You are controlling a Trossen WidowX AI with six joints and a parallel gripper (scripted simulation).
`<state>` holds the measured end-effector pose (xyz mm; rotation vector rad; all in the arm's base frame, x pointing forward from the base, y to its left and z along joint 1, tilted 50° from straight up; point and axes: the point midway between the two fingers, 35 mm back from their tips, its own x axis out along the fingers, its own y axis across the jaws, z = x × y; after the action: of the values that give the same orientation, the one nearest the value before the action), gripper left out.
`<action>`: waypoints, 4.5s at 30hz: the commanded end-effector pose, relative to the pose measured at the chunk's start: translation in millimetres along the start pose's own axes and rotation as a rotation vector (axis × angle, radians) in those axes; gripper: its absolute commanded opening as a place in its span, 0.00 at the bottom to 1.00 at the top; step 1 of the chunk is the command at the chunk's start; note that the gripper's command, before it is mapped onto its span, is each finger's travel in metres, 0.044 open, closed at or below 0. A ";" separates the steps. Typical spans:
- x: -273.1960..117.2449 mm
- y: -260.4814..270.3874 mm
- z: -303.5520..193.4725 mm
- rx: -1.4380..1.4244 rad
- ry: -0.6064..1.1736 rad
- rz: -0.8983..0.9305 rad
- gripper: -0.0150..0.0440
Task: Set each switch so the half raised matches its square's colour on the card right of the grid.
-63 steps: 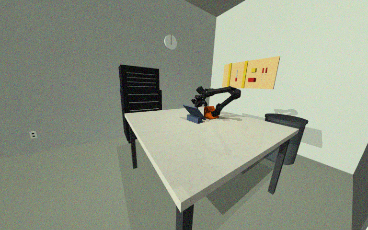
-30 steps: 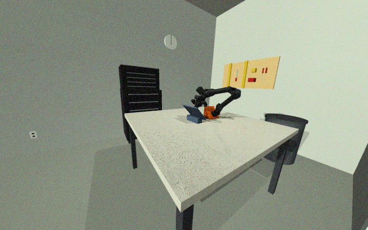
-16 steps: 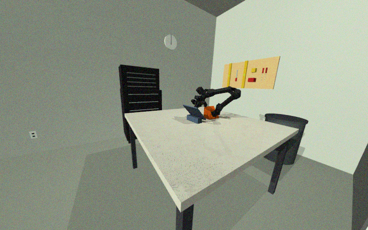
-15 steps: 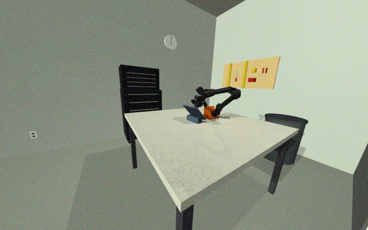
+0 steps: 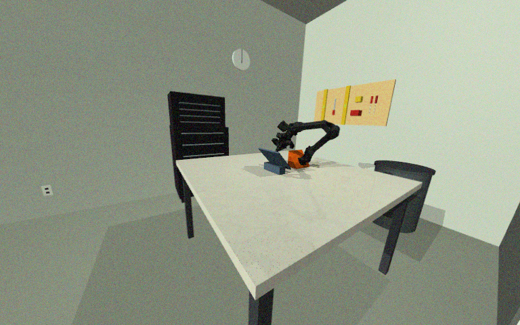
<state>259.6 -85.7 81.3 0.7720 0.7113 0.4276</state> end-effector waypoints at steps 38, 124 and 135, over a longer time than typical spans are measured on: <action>-4.6 58.4 -37.8 -0.002 -0.016 0.007 0.25; 23.0 59.1 -37.9 -0.003 -0.017 0.008 0.25; 24.4 59.1 -37.9 -0.003 -0.017 0.008 0.25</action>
<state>244.1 -15.3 98.9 0.7726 0.6860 0.4348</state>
